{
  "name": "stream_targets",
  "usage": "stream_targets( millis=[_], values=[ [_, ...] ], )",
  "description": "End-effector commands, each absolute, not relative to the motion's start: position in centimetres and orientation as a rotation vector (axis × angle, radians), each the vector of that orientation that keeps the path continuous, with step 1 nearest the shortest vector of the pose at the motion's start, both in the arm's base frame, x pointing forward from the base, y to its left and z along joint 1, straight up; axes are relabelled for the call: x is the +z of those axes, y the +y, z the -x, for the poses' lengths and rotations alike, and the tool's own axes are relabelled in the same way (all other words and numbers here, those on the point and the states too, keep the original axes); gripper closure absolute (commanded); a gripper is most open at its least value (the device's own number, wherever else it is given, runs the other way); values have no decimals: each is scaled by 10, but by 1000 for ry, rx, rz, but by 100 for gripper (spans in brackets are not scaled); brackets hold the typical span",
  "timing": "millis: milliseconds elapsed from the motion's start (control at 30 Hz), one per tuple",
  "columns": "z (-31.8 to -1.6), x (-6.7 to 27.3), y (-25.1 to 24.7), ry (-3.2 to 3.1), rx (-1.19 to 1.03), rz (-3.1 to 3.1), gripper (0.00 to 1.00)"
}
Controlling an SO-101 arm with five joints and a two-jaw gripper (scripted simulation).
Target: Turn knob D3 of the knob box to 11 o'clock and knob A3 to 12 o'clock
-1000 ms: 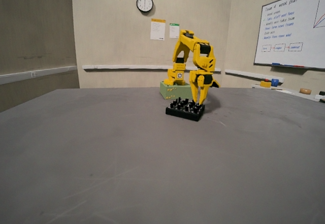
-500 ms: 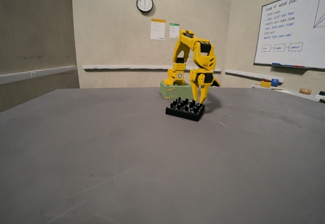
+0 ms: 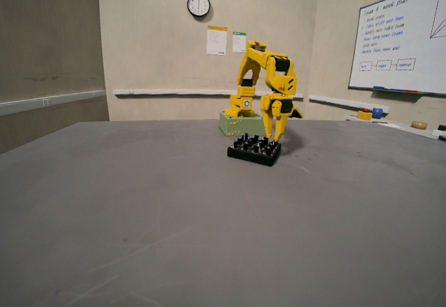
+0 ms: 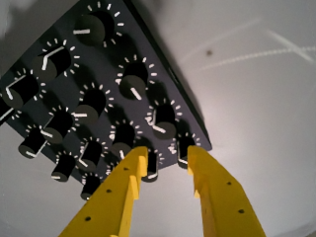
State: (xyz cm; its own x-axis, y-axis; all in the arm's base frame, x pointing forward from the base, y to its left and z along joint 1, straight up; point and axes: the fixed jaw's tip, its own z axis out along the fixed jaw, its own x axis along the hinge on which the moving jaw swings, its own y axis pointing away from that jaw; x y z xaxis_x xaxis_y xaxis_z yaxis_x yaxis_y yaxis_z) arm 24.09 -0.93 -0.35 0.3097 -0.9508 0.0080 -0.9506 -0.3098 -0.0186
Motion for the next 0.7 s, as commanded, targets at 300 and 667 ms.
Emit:
stream_targets(
  millis=[300, 667],
  values=[
    [-239, -20, -6, 1835, -5, 2548, 90],
    [-239, -28, -6, 1835, -5, 2548, 90]
  ],
)
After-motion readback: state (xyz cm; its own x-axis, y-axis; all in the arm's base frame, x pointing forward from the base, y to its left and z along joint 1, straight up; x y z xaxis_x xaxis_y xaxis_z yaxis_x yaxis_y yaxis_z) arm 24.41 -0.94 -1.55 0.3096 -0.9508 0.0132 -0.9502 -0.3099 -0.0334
